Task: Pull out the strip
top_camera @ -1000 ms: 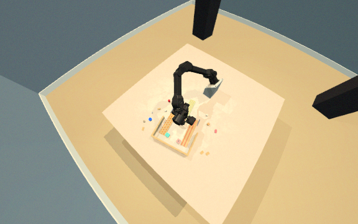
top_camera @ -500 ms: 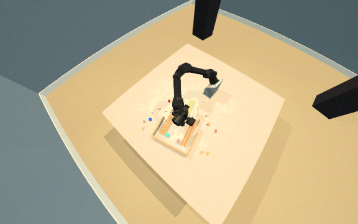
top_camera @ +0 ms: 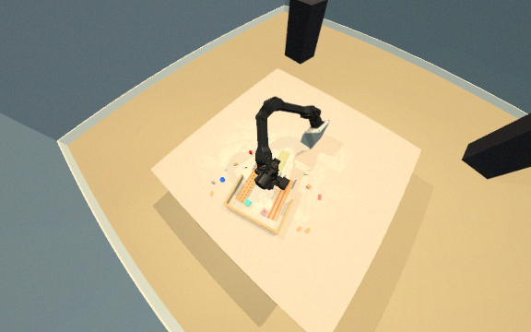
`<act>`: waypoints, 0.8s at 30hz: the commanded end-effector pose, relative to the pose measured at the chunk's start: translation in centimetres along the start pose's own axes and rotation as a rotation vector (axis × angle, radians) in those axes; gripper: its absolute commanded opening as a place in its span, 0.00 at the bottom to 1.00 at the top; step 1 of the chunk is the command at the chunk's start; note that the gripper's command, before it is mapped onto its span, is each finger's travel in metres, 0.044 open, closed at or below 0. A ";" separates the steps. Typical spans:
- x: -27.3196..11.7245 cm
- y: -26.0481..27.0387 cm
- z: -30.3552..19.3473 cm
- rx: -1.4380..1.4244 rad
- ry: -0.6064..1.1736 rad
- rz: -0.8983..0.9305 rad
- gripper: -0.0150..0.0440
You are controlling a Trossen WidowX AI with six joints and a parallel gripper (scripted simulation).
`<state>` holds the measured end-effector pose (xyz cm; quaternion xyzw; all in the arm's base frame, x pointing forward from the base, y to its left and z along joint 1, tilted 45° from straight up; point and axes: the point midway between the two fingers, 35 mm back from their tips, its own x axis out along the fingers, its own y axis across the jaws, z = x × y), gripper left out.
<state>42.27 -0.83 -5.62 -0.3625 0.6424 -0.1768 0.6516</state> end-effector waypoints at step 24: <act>-4.3 1.1 -6.0 -0.007 0.003 -0.004 0.25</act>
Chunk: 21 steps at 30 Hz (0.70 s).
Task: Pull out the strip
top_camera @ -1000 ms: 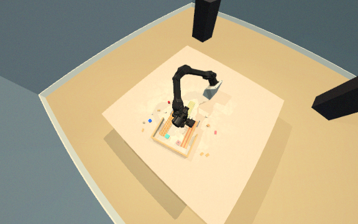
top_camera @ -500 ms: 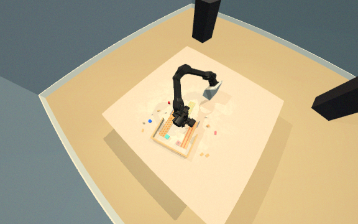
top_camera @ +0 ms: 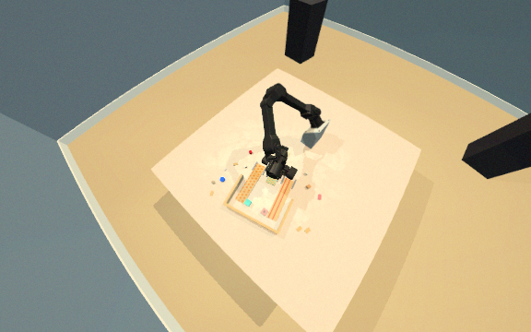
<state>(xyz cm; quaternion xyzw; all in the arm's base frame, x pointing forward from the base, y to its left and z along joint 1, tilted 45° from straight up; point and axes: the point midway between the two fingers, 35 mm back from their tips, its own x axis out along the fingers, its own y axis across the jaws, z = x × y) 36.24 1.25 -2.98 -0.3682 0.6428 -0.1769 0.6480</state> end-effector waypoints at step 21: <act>-1.7 1.1 -5.6 0.001 0.001 0.006 0.25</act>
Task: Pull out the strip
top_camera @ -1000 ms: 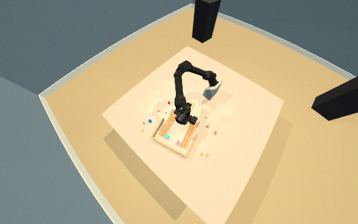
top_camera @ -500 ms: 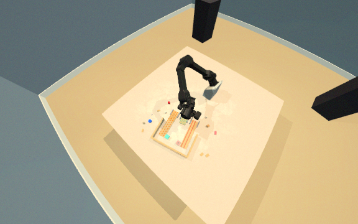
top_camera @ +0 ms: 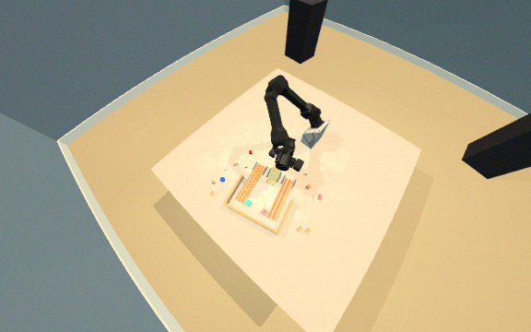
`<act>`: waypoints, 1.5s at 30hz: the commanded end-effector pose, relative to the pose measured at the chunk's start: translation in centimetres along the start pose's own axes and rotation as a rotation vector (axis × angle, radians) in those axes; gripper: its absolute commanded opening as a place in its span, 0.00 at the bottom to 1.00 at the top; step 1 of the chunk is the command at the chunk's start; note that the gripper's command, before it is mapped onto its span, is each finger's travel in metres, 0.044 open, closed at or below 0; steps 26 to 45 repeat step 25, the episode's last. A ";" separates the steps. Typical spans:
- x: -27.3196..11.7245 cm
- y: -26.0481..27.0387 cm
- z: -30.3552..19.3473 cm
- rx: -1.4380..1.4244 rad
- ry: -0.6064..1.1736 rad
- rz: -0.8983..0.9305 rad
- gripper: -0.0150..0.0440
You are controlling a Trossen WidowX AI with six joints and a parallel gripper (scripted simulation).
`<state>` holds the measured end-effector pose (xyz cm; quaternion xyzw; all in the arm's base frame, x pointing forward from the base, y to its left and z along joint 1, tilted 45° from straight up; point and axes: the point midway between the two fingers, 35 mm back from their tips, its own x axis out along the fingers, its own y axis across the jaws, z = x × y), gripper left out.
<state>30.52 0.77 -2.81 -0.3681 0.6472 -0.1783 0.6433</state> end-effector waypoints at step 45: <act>-3.4 0.1 0.0 0.004 -0.012 0.007 0.25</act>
